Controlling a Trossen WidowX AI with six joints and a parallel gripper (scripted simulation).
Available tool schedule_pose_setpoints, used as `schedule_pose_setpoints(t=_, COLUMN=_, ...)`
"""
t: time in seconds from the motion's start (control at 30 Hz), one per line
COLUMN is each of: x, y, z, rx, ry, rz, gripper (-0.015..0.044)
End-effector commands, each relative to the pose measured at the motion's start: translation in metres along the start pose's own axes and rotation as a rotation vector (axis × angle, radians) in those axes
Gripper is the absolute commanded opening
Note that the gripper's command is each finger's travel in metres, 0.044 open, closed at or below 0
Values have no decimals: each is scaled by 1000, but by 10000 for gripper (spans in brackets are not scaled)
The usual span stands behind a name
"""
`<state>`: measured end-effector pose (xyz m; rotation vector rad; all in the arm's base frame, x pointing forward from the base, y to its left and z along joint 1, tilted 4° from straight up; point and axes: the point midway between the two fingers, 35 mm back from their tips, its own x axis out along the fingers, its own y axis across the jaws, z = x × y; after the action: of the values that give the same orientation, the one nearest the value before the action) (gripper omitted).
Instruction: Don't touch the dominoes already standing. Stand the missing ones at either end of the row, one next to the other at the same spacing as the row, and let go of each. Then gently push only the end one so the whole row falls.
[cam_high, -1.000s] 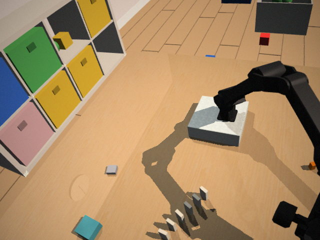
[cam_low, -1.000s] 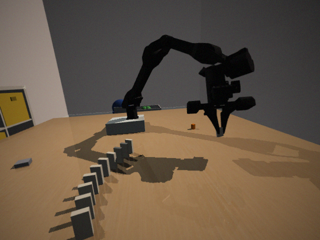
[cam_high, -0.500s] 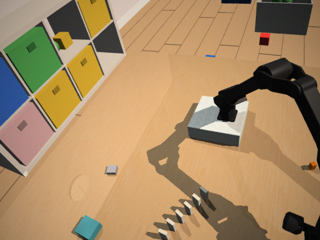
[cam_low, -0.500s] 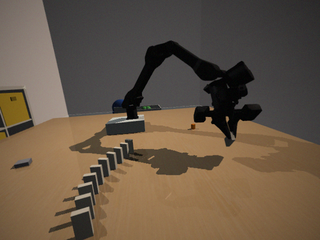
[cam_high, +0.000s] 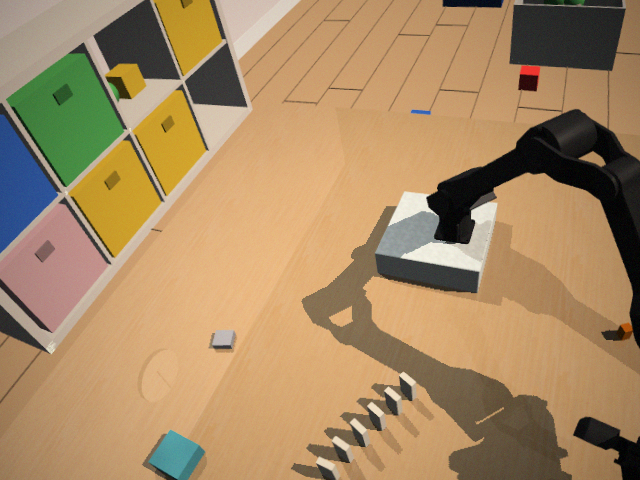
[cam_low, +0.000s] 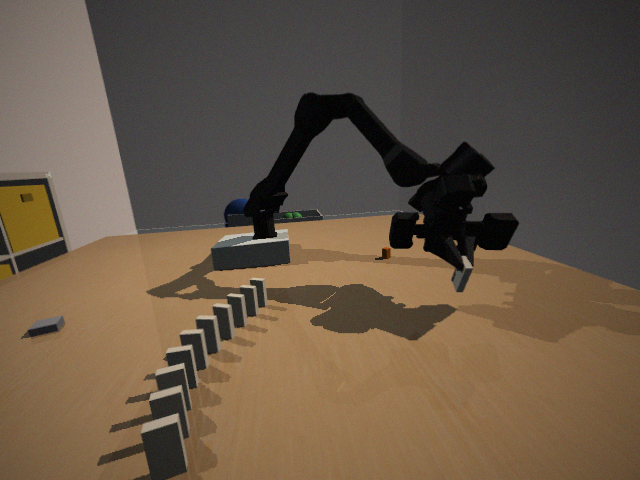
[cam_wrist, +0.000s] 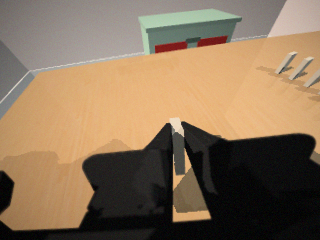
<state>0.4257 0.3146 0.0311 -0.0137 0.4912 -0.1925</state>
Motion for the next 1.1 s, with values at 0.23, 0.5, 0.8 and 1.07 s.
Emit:
schedule_pose_setpoints(t=0.23, x=-21, y=-12, z=-7, rx=5, ry=-184, rz=-69, gripper=28)
schedule_pose_setpoints(t=0.5, x=-42, y=-26, z=-12, rx=29, ry=-296, rz=-121, gripper=28)
schedule_pose_setpoints(t=0.8, x=-67, y=-52, z=-21, rx=86, ry=-406, rz=-215, gripper=28)
schedule_pose_setpoints(t=1.07, x=-75, y=-60, z=-24, rx=105, ry=-430, rz=-243, gripper=28)
